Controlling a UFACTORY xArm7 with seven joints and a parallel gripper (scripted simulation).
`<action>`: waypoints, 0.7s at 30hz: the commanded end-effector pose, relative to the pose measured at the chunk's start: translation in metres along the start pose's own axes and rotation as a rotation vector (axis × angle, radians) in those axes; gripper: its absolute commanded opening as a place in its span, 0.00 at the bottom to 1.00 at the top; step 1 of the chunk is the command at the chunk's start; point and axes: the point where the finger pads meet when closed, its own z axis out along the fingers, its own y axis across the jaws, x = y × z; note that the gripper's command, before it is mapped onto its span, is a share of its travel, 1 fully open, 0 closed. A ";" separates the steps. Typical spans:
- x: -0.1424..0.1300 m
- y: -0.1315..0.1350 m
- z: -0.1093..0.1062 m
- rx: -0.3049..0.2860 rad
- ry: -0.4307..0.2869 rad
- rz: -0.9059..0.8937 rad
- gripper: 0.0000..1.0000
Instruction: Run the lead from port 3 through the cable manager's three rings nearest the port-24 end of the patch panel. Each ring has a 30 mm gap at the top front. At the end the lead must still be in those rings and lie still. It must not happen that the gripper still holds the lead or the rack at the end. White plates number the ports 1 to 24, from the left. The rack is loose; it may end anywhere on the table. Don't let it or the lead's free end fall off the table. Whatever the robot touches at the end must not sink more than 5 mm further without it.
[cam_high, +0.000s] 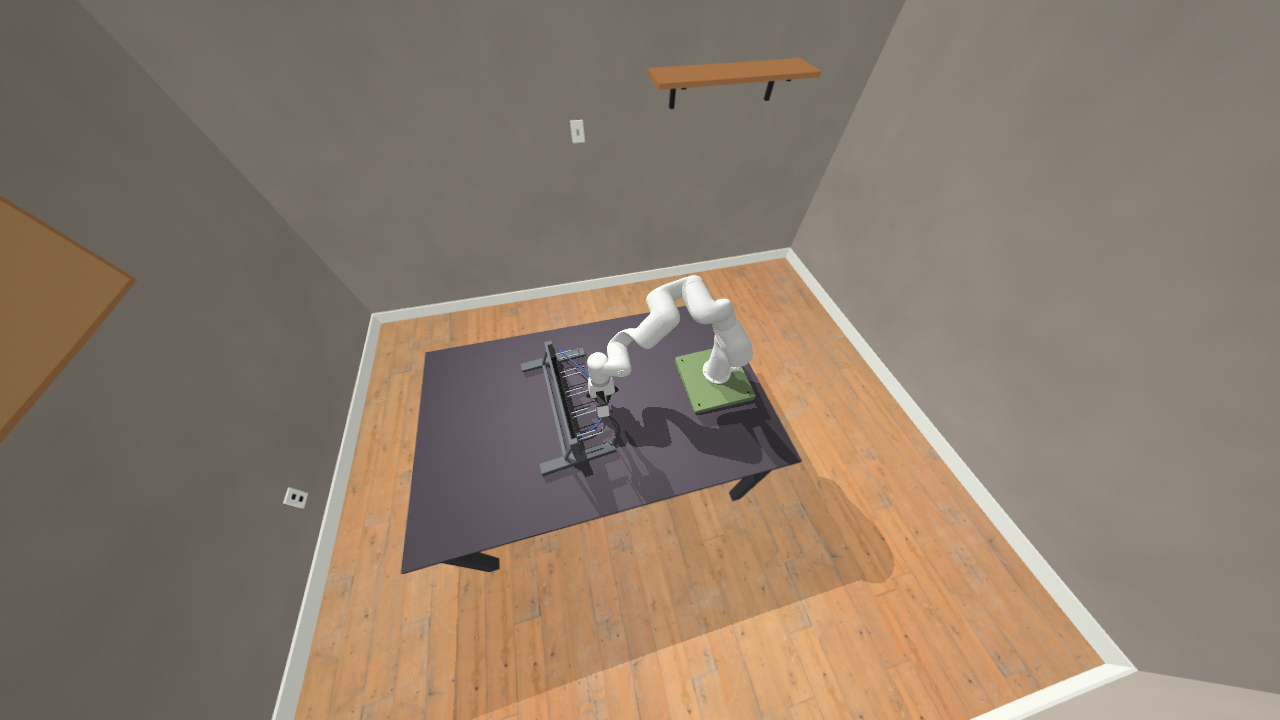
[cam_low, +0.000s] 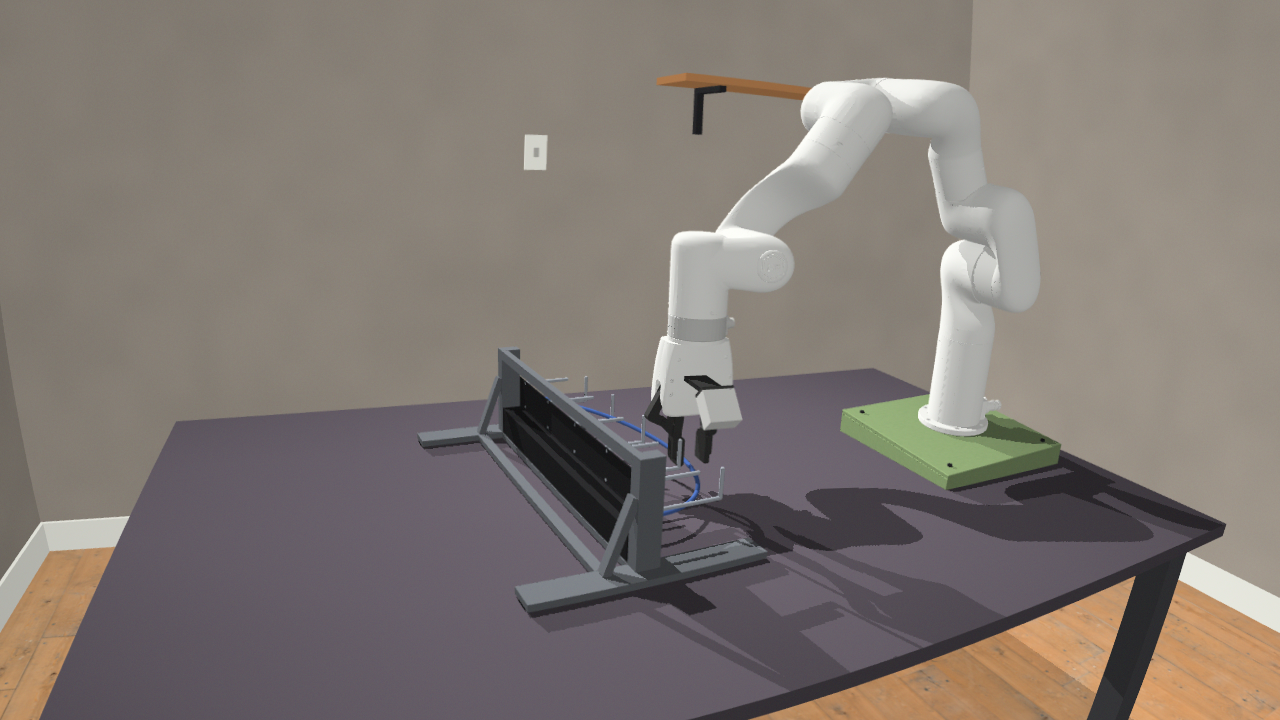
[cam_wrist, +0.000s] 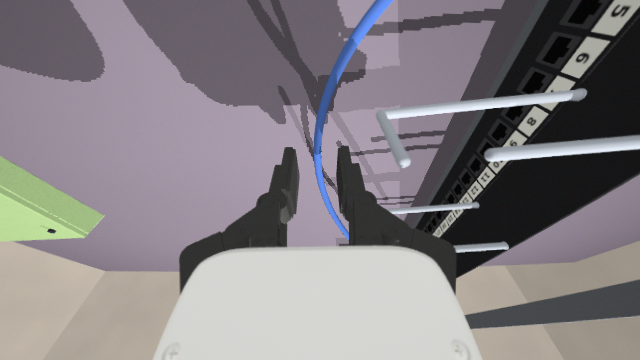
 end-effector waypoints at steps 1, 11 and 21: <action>0.000 0.002 -0.001 -0.005 0.000 0.000 0.33; 0.000 0.002 0.001 -0.005 0.000 0.000 0.33; 0.000 0.002 0.006 -0.005 0.000 0.000 0.33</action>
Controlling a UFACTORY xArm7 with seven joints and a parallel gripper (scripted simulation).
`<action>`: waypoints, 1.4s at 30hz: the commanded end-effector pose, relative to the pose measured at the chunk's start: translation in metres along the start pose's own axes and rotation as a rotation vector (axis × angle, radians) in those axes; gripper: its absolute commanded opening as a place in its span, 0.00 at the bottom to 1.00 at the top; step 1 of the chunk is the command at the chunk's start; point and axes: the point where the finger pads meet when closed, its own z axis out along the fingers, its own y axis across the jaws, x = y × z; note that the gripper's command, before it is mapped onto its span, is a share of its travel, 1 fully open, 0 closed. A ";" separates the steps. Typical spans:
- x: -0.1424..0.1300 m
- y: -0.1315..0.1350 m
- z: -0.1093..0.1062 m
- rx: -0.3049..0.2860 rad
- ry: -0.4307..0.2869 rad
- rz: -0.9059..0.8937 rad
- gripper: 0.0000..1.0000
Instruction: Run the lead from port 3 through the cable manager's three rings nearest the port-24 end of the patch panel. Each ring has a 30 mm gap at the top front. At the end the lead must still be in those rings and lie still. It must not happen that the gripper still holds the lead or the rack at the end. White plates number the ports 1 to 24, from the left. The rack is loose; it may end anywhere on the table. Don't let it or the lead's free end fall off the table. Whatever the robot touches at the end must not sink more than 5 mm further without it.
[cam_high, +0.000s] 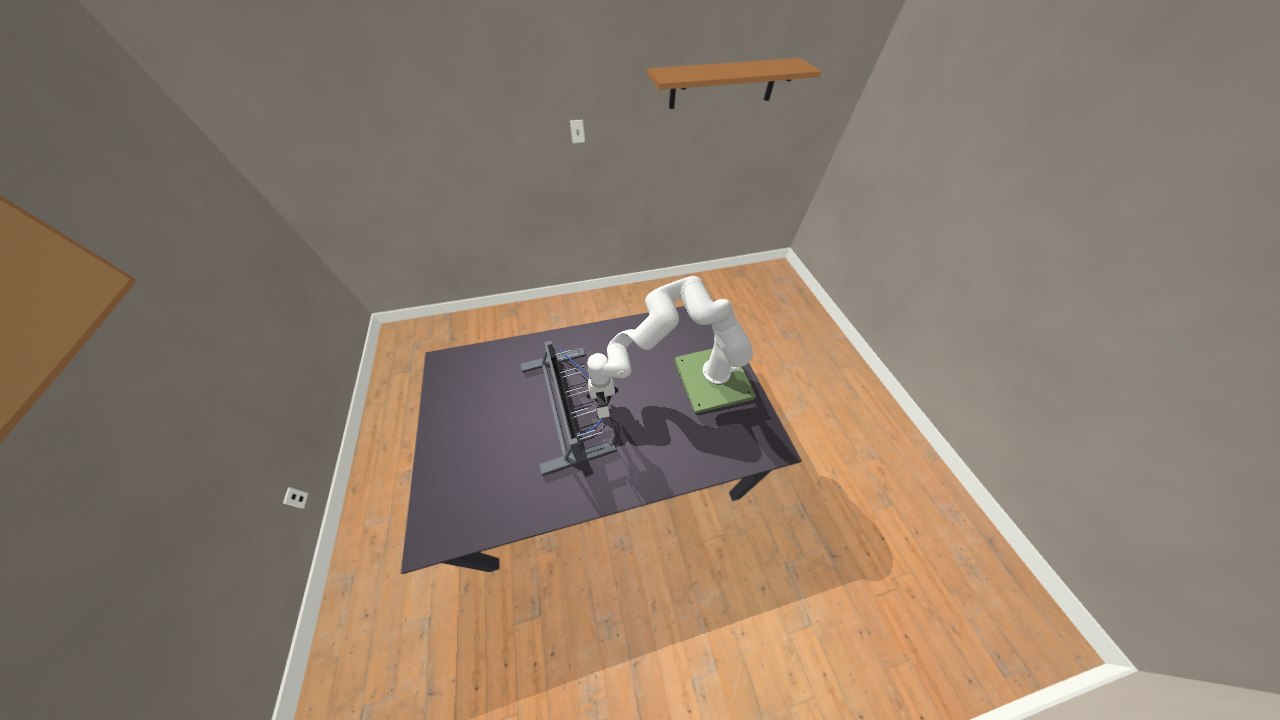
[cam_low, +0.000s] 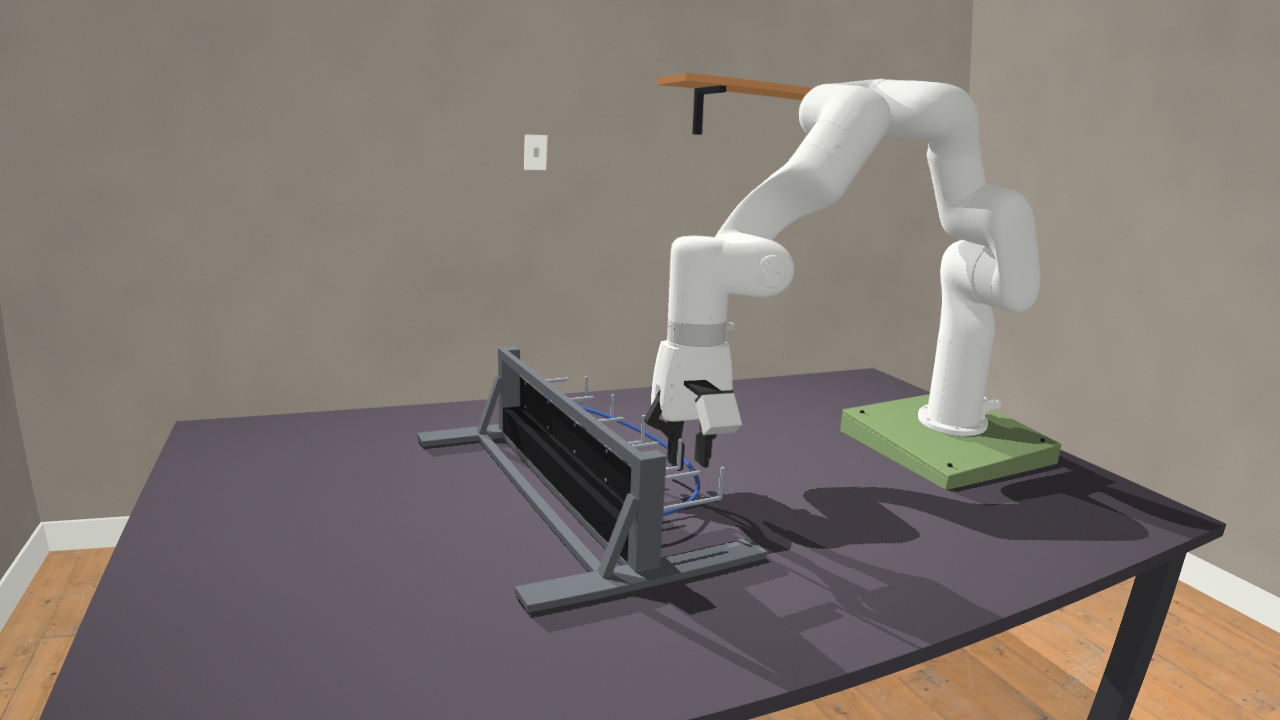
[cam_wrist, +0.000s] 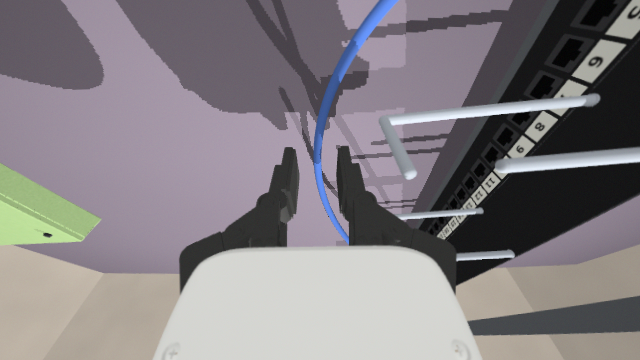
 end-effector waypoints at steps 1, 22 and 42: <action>0.000 0.002 0.001 -0.005 0.000 0.000 0.33; 0.000 0.002 0.011 -0.005 0.000 0.000 0.33; 0.000 0.002 0.013 -0.005 0.000 0.000 0.33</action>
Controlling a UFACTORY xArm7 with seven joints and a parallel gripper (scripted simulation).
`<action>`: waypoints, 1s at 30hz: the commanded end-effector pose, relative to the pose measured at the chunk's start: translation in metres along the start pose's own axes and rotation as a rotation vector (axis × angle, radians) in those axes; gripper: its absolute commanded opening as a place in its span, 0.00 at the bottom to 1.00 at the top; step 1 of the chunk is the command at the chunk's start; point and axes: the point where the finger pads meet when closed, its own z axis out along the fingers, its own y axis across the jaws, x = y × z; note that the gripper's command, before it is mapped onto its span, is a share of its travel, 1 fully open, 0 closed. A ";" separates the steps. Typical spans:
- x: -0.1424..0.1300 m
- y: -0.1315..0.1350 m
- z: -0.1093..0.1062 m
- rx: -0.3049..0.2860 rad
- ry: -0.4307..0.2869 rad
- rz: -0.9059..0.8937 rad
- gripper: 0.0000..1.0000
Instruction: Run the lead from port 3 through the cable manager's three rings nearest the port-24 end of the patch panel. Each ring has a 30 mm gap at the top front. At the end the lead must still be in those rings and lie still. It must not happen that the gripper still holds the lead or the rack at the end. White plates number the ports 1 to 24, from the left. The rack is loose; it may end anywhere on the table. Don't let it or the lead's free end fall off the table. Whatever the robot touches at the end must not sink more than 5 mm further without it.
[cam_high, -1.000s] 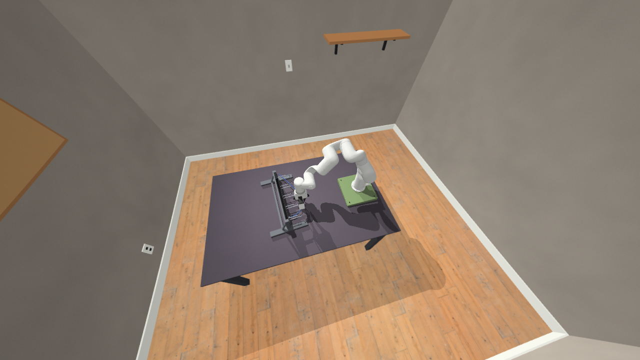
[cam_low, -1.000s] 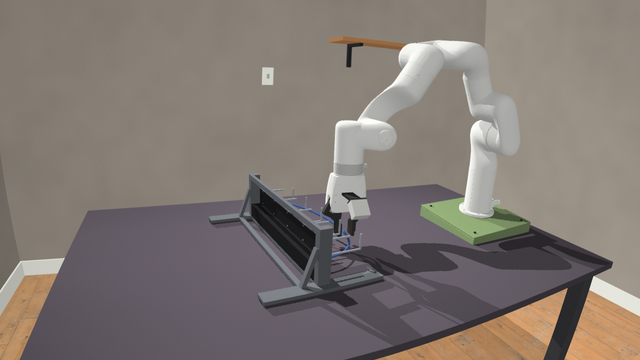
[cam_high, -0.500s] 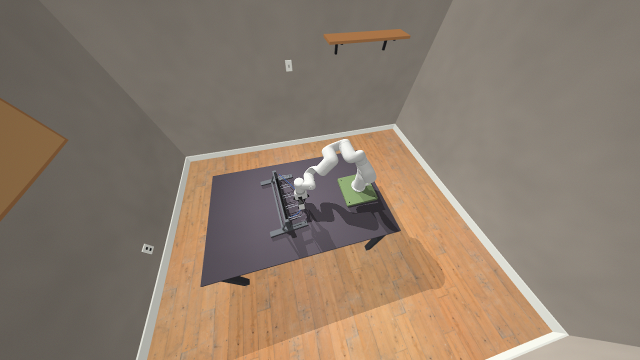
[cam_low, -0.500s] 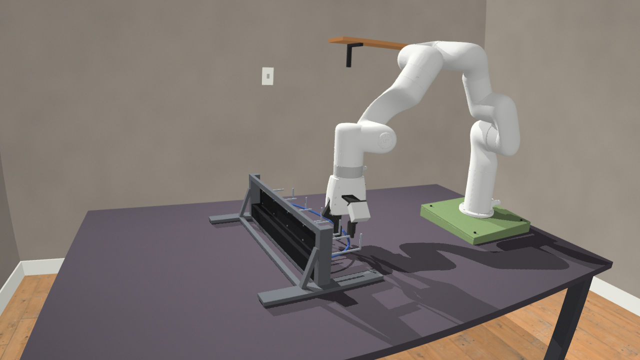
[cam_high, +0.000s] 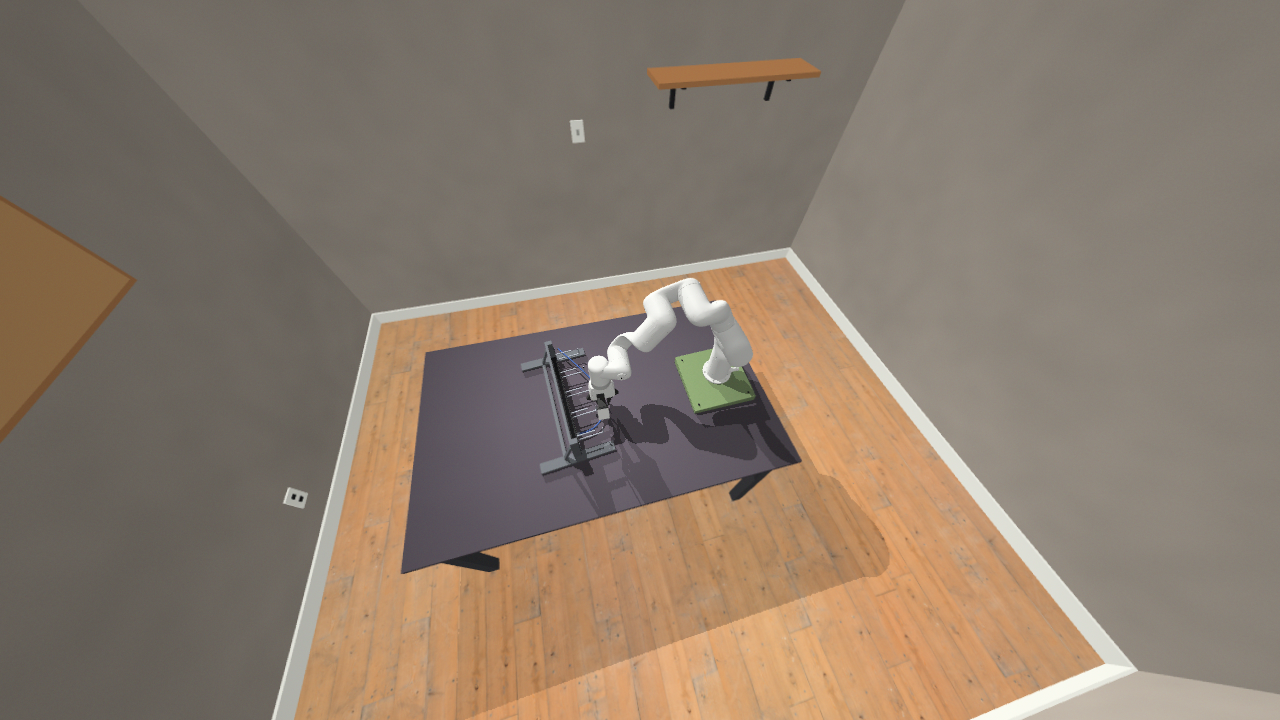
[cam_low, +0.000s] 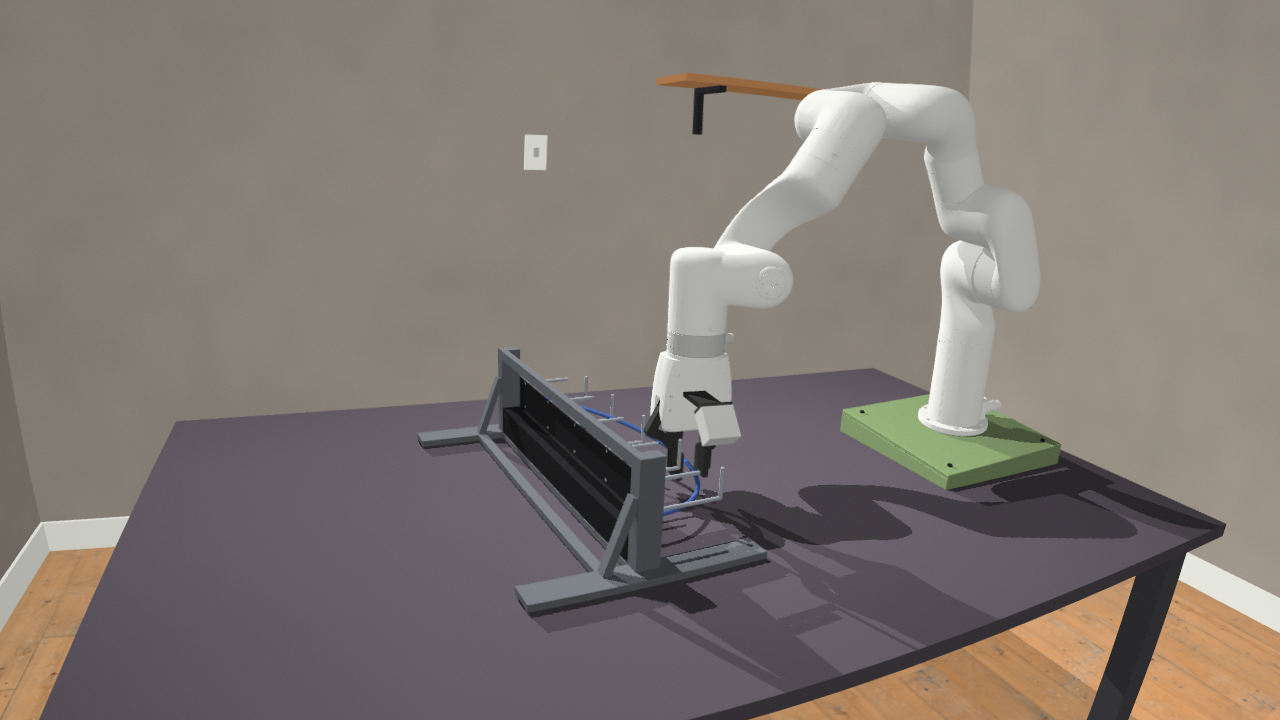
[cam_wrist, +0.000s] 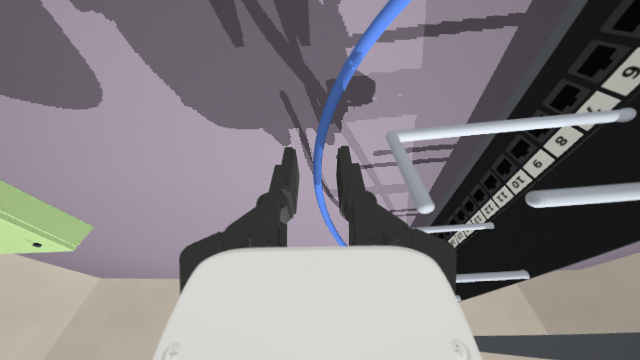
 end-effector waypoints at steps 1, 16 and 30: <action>0.000 0.002 -0.002 -0.005 0.000 0.000 0.33; 0.000 0.002 -0.002 -0.005 0.000 0.000 0.00; 0.000 0.002 -0.002 -0.005 0.000 0.000 0.00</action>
